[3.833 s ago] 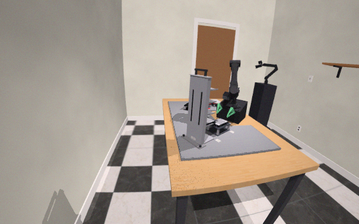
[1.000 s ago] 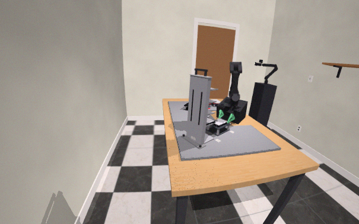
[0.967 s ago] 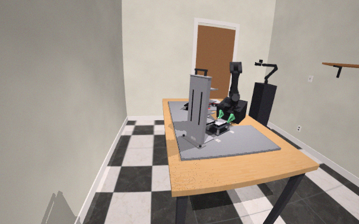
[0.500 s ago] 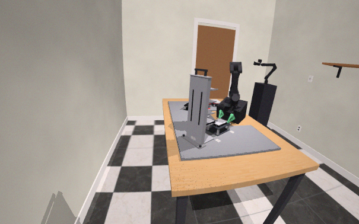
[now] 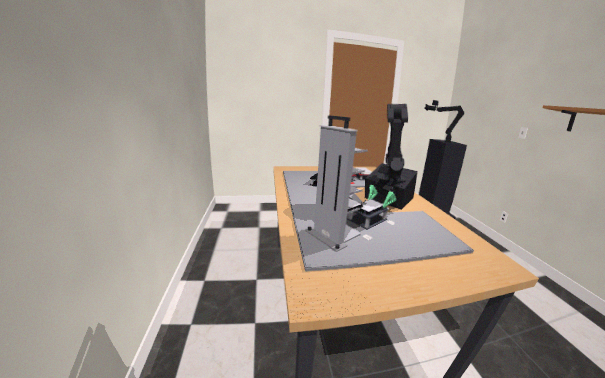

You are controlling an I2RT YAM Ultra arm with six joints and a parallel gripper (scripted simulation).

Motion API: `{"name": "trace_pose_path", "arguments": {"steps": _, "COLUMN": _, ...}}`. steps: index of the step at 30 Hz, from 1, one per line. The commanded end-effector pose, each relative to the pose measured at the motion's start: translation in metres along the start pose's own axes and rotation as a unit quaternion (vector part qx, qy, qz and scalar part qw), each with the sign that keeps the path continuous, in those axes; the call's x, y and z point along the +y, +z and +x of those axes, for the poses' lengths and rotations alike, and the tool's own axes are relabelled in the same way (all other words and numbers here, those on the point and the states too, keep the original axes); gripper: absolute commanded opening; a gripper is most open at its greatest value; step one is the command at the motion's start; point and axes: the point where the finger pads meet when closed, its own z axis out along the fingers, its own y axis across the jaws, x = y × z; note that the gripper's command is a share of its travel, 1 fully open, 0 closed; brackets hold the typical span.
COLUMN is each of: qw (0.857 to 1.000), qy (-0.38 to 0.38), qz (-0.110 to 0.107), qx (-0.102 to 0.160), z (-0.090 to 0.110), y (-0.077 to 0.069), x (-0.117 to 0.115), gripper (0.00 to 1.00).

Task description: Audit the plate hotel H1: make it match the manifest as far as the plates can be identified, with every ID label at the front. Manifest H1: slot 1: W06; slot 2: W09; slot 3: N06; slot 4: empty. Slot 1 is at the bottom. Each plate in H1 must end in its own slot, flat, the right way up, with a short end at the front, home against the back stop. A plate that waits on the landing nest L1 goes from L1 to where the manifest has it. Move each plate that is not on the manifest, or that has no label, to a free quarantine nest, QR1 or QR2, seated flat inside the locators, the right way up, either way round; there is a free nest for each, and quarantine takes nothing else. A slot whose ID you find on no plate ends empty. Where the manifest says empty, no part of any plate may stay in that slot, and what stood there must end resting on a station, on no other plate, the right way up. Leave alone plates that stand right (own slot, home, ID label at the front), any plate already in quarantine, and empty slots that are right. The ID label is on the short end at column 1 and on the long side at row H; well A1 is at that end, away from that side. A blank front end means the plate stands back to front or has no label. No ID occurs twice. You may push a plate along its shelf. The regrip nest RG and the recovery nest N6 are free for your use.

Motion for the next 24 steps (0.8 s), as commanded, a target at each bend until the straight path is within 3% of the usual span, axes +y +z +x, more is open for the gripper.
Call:
{"name": "trace_pose_path", "arguments": {"steps": 1, "qw": 1.000, "qy": -0.004, "qz": -0.001, "qx": 0.007, "z": 0.005, "y": -0.006, "x": -0.002, "gripper": 0.86}}
{"name": "trace_pose_path", "arguments": {"steps": 24, "qw": 1.000, "qy": 0.006, "qz": -0.006, "qx": -0.010, "z": -0.022, "y": -0.014, "x": 0.006, "gripper": 0.86}}
